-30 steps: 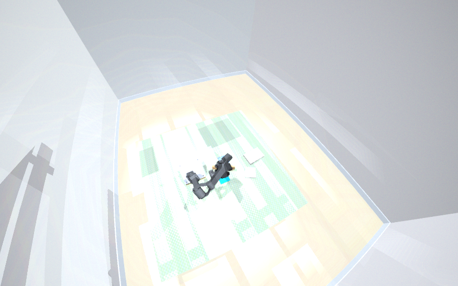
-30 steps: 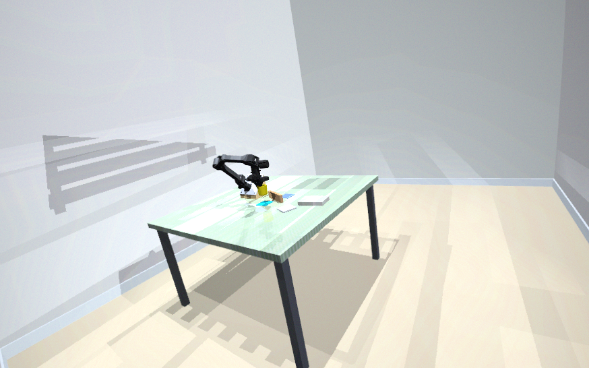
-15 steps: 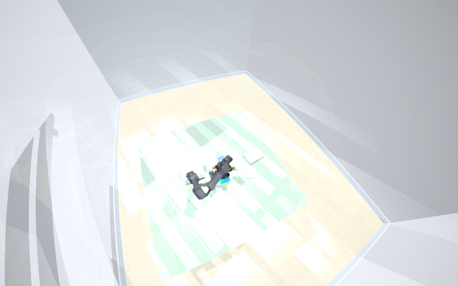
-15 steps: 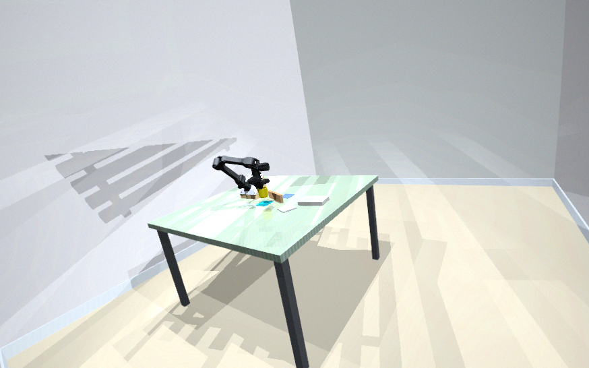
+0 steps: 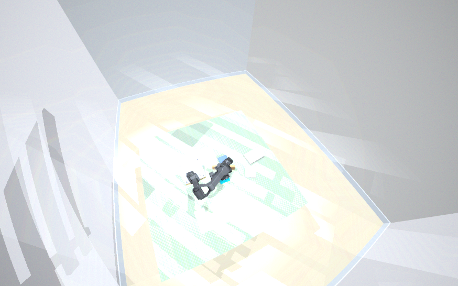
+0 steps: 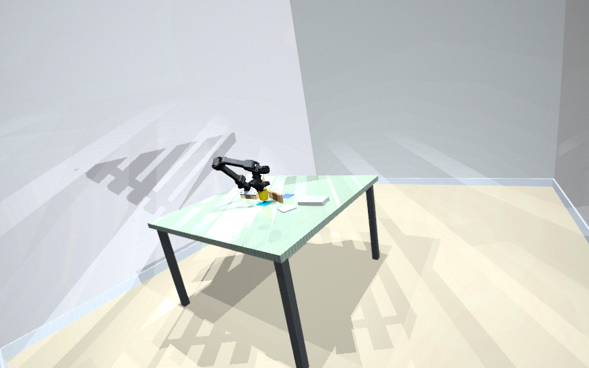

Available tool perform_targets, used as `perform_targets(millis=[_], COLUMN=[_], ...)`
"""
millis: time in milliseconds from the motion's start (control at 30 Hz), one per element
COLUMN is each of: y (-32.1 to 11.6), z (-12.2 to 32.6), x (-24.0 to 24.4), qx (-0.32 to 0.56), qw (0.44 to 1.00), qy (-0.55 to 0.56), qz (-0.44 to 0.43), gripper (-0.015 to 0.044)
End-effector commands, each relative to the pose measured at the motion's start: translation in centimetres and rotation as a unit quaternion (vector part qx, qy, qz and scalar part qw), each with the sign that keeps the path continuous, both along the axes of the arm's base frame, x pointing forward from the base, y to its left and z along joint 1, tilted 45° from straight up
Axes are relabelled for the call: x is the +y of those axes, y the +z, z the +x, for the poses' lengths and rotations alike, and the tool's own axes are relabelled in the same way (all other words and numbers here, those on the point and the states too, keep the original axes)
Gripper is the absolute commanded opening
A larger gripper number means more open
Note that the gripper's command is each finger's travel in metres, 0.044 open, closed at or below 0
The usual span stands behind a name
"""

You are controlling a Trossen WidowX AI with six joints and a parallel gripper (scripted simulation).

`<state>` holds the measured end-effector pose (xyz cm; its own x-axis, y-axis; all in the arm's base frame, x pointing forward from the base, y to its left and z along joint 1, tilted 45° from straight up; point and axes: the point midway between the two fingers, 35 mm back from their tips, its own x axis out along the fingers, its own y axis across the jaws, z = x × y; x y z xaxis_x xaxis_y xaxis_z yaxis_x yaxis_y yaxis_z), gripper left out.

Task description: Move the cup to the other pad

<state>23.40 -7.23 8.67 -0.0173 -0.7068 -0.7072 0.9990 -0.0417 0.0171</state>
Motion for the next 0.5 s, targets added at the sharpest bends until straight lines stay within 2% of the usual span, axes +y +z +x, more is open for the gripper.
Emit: perform_targets(millis=[0,467], y=[-0.3,-1.4], z=[-0.1,-0.3], x=[-0.4,-1.7], qx=[0.001,0.001], qw=[1.0,1.0], qy=[0.001,0.001], qz=[-0.002,-0.003], gripper=[0.0,0.0])
